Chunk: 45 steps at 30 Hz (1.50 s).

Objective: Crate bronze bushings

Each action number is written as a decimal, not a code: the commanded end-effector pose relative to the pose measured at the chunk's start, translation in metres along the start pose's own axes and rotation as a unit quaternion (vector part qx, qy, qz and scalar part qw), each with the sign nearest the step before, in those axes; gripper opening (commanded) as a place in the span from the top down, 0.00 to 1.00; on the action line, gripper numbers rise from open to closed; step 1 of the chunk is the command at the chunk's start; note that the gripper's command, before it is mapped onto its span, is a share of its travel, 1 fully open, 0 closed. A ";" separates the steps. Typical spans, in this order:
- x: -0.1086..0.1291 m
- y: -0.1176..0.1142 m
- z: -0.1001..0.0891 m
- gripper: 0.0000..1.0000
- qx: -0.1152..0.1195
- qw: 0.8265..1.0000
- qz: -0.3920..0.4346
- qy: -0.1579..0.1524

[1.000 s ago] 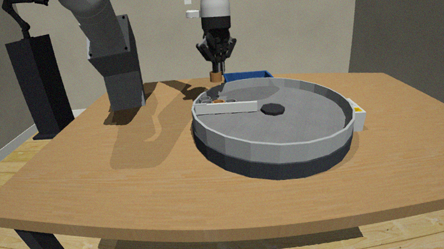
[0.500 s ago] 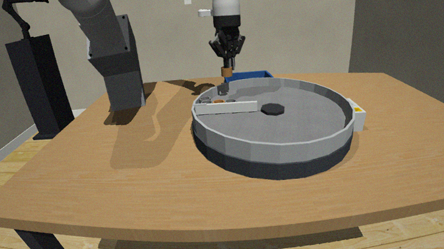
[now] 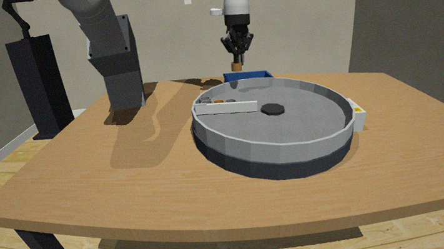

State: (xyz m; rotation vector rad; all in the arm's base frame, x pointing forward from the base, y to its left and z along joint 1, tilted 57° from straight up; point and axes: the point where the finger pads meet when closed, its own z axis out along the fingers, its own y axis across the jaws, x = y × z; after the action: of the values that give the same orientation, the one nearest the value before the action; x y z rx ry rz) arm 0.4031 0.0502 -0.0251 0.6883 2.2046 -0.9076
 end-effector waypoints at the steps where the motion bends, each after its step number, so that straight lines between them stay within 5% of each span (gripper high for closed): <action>1: 0.000 0.000 0.000 1.00 -0.001 1.000 0.000 0.000; 7: 0.014 0.059 -0.001 1.00 -0.001 1.000 0.000 0.000; 19: 0.014 0.059 -0.001 1.00 -0.001 1.000 0.000 0.000; 24: 0.028 0.117 -0.001 1.00 -0.001 1.000 0.000 0.000; 36: 0.028 0.117 -0.001 1.00 -0.001 1.000 0.000 0.000; 41: 0.042 0.176 -0.002 1.00 -0.002 1.000 -0.001 0.000; 45: 0.042 0.176 -0.002 1.00 -0.002 1.000 -0.001 0.000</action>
State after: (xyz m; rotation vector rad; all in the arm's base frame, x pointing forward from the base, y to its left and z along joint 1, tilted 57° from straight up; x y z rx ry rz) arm 0.4889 0.1743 -0.1243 0.6791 2.2026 -0.8966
